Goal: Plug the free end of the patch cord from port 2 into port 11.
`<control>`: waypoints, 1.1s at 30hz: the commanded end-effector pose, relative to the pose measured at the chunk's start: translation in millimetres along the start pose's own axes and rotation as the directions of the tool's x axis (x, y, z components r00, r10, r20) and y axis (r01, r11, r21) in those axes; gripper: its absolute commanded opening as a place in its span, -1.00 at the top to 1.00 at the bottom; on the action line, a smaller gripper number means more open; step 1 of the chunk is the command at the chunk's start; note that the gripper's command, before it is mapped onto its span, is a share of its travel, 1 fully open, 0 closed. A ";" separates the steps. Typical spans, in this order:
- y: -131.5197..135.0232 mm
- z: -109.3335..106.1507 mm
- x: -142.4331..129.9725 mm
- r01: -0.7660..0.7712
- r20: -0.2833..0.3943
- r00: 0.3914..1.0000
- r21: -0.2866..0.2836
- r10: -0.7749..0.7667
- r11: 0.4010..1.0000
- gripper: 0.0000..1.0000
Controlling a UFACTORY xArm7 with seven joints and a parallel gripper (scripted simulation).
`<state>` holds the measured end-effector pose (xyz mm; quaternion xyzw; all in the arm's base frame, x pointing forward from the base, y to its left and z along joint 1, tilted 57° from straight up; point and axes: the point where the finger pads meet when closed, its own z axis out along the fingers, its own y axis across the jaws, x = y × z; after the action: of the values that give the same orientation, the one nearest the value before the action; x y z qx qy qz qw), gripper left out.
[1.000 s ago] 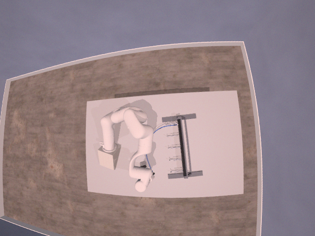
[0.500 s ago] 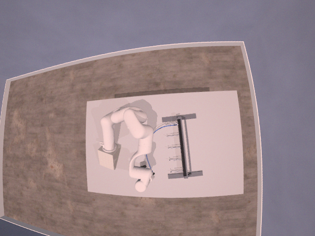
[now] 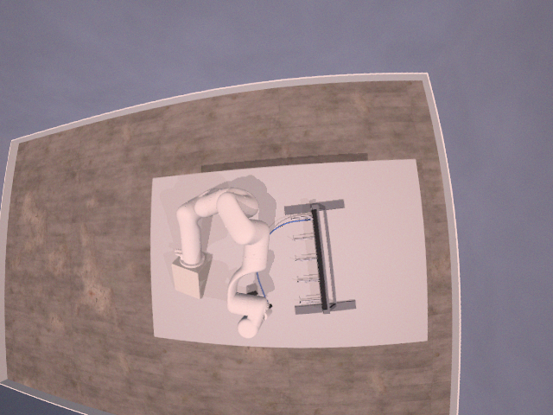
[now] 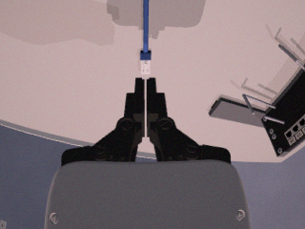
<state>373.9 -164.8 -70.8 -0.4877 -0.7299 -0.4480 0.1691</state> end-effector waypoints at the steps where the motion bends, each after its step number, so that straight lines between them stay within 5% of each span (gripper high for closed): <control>1: 0.3 -2.3 -1.8 0.001 0.005 1.000 -0.001 -0.001 1.000 1.00; 2: 0.2 -2.2 -1.8 0.000 0.005 1.000 -0.001 0.000 1.000 0.25; 33: 0.3 -2.3 -1.8 0.000 0.005 1.000 -0.001 0.000 1.000 0.25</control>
<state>374.7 -165.1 -71.3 -0.4877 -0.7299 -0.4481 0.1689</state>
